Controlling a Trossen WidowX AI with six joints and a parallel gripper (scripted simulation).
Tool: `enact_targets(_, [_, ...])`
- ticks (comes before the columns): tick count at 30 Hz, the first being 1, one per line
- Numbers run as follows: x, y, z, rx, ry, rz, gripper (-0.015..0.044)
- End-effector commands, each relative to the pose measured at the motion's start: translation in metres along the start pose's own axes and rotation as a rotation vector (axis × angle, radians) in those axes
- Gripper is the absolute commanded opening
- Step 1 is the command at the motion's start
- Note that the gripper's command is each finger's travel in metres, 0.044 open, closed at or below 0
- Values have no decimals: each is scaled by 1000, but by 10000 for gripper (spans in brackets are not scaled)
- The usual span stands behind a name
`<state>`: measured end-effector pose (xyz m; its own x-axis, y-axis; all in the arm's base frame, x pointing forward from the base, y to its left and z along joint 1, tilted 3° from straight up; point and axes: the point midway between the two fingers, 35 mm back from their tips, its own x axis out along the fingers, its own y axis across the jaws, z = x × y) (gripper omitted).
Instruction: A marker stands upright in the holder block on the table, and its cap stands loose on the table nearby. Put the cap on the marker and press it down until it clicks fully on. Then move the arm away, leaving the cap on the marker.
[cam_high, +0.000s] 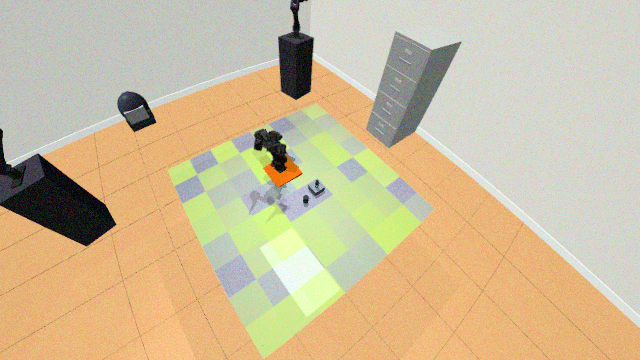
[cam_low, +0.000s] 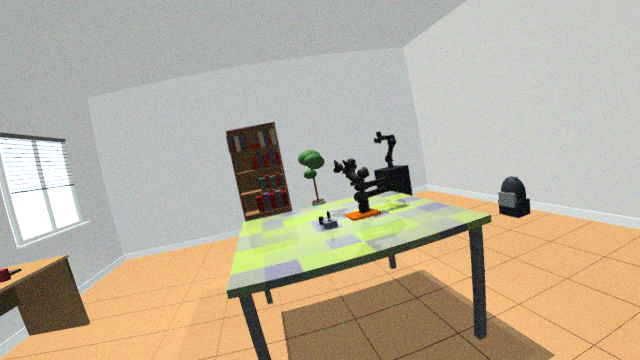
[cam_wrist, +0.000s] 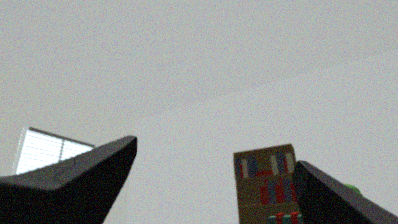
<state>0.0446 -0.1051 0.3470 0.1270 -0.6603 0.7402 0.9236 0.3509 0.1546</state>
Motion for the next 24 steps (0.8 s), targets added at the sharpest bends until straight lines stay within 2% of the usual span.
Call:
enact_targets(1, [1, 1, 0, -1, 2, 5, 374])
enact_targets(6, [18, 45, -10, -23, 92, 170, 256])
enact_targets(11, [31, 115, -41, -39, 289, 422, 256])
enact_targets(15, [27, 169, -75, -35, 525, 607, 256])
enact_targets(20, [1, 218, -123, -30, 881, 768, 256])
enact_targets(24, [-34, 237, -159, -33, 1240, 806, 256])
